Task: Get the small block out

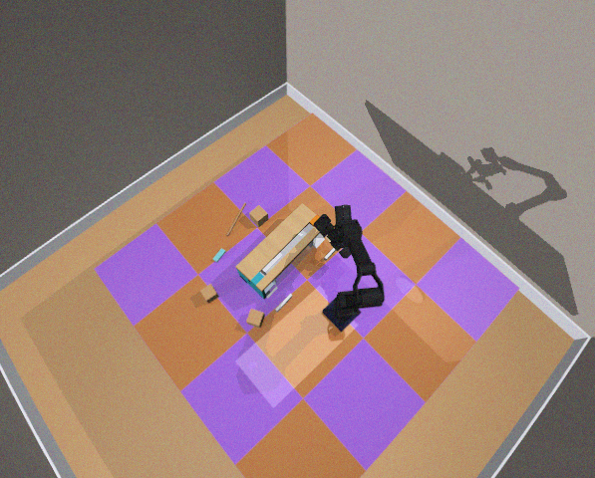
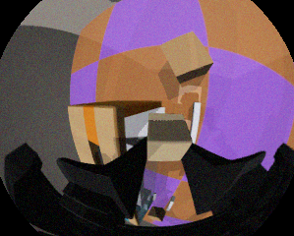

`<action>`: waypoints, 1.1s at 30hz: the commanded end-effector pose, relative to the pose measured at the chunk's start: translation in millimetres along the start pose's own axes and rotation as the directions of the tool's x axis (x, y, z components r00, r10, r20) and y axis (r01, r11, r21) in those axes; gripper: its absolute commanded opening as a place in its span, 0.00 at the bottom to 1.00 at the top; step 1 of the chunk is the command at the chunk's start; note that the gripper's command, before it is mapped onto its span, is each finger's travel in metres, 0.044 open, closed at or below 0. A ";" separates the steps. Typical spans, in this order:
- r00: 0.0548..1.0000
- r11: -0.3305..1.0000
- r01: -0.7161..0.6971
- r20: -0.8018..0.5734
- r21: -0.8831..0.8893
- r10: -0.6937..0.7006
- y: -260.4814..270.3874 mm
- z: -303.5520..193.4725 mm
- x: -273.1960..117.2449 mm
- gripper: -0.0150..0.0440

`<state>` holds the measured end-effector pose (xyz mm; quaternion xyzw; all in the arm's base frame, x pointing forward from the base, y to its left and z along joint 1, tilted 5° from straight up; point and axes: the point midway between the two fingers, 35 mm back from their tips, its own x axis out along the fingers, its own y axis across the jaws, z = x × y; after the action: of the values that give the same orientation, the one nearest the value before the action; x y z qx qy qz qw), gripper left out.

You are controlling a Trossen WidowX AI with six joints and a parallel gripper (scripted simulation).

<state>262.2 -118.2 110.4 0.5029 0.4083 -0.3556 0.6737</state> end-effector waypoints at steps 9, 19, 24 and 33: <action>1.000 0.908 0.011 0.030 -0.418 0.002 3.5 -1.5 -10.0 0.25; 0.999 0.697 0.033 0.047 -0.716 0.001 5.4 -3.8 -16.4 0.25; 0.998 0.555 0.046 0.056 -0.831 0.000 6.3 -5.0 -19.6 0.25; 0.997 0.255 0.070 0.073 -0.964 0.001 7.8 -7.0 -25.6 0.25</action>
<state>257.7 -108.0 130.7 0.0137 0.5318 -0.0838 0.8426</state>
